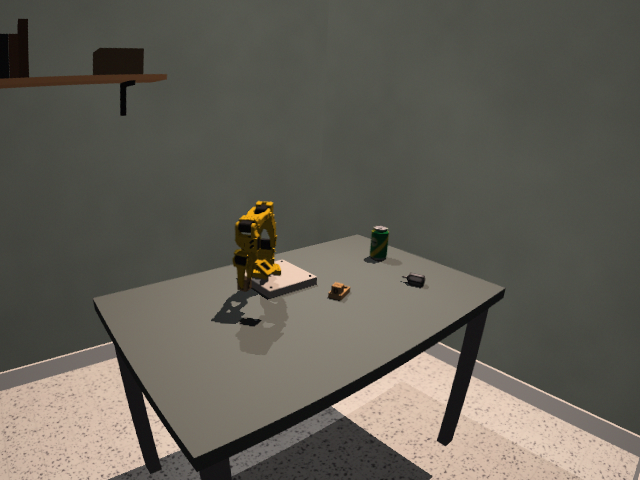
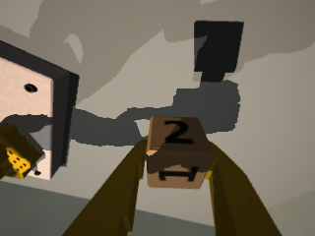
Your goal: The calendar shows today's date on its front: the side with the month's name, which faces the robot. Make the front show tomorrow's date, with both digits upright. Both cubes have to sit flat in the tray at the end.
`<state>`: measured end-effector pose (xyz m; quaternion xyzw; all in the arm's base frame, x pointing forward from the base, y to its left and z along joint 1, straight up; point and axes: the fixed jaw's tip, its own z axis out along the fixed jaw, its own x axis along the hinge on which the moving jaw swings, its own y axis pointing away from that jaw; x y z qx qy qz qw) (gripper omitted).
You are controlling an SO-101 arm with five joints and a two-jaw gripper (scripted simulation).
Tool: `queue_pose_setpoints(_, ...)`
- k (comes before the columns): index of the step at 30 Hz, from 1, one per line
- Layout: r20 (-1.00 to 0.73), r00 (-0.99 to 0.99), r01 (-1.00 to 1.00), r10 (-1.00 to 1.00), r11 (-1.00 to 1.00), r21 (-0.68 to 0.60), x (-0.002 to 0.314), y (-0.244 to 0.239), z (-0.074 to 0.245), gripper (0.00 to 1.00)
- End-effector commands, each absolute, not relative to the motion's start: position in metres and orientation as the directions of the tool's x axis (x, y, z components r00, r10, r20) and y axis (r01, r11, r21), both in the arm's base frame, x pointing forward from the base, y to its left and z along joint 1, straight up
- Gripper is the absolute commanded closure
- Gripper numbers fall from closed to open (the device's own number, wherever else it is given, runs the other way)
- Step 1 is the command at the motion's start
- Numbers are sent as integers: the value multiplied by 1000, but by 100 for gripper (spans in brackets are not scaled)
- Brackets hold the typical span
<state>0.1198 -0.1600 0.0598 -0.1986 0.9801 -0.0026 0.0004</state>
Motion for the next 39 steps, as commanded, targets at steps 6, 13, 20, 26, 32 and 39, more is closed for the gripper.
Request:
queue_pose_setpoints(6,-6,-922,-387,-387,922,-27,120,-163,57,100)
queue_pose_setpoints(13,-6,-922,-387,-387,922,-27,120,-163,49,100)
queue_pose_setpoints(20,-6,-922,-387,-387,922,-27,120,-163,40,100)
queue_pose_setpoints(26,-6,-922,-387,-387,922,-27,120,-163,36,100)
queue_pose_setpoints(32,5,-924,-382,-382,924,21,115,-159,25,100)
queue_pose_setpoints(39,5,-924,-382,-382,924,21,115,-159,25,100)
